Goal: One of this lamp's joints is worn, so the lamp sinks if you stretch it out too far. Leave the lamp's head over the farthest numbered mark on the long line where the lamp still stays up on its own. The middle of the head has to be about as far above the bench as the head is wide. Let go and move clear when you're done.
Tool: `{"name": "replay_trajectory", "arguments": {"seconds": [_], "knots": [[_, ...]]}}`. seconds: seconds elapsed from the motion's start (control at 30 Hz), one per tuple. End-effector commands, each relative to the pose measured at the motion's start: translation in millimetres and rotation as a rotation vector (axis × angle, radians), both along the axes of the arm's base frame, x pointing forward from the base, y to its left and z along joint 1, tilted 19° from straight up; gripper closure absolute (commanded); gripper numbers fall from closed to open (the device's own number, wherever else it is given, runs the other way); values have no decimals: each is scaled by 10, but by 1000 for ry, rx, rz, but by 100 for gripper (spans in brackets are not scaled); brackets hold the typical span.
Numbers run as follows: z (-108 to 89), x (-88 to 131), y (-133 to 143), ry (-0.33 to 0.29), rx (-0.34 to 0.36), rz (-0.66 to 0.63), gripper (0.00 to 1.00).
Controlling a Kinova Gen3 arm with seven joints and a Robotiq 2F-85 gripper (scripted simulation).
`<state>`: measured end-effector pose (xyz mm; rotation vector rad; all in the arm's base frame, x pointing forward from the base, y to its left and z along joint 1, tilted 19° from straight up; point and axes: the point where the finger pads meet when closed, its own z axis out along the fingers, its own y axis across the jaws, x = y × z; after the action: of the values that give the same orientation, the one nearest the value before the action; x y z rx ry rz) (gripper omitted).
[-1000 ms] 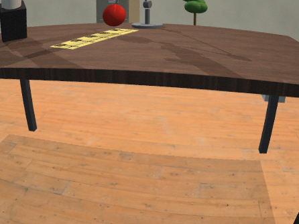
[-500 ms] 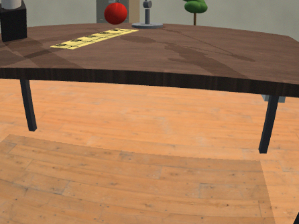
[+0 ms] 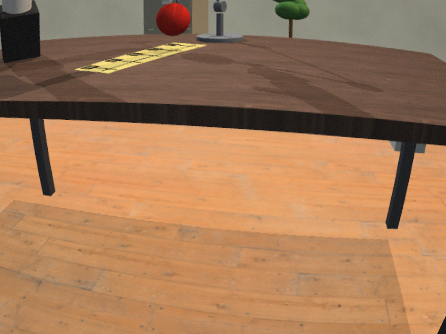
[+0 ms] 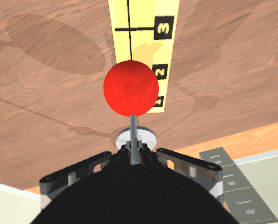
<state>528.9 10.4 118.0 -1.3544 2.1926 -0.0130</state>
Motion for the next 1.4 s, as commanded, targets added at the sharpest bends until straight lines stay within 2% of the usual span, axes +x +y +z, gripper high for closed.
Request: {"name": "replay_trajectory", "arguments": {"seconds": [0.0,0.17,0.2,1.37], "knots": [[21,2,81,-2,4,13,100],[22,2,88,-2,4,13,100],[22,3,84,-2,4,12,0],[13,5,25,-2,0,2,0]]}}
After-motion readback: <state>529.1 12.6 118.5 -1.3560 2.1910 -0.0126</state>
